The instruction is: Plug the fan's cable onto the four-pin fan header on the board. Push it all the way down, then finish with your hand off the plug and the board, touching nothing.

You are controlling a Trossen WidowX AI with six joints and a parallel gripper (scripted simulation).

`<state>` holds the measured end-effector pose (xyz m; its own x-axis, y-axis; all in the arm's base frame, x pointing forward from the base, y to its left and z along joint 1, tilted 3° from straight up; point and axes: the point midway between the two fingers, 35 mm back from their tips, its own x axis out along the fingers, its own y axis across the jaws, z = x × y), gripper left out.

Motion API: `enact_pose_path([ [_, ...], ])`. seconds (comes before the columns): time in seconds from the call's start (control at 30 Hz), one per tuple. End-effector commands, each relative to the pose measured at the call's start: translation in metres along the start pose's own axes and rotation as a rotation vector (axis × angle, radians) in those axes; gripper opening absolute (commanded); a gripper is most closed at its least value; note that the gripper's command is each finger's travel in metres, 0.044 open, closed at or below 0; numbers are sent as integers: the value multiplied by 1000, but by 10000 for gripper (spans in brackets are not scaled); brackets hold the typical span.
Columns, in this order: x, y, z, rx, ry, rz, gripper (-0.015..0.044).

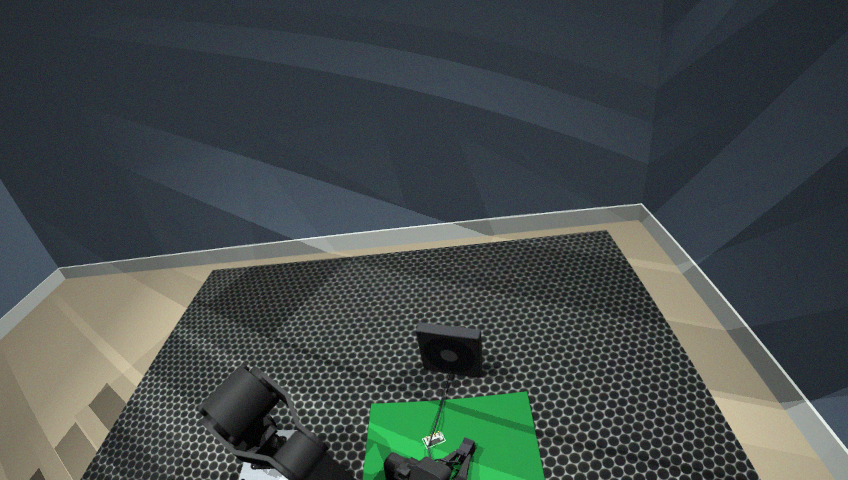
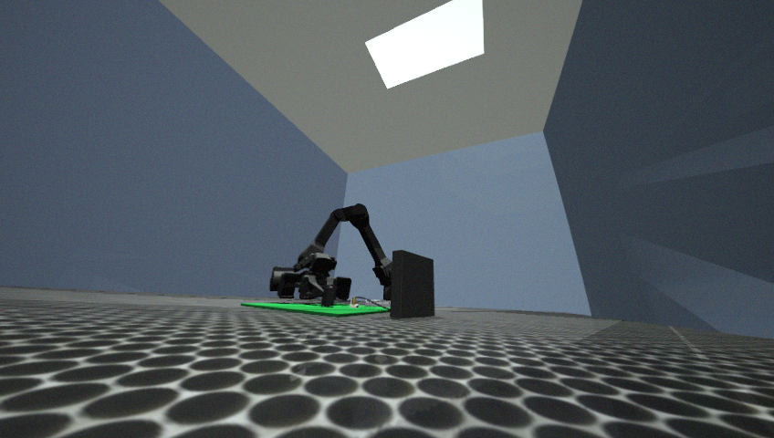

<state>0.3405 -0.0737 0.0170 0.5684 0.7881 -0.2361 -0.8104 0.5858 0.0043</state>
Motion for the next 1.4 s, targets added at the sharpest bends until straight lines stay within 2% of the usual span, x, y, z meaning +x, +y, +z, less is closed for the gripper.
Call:
enact_pose_path([
  [0.0,0,0,0,0,0,0,52],
  [0.1,0,0,0,0,0,0,131],
  [0.13,0,0,0,0,0,0,140],
  [0.97,0,0,0,0,0,0,140],
  [1.37,-27,-4,3,2,27,-12,140],
])
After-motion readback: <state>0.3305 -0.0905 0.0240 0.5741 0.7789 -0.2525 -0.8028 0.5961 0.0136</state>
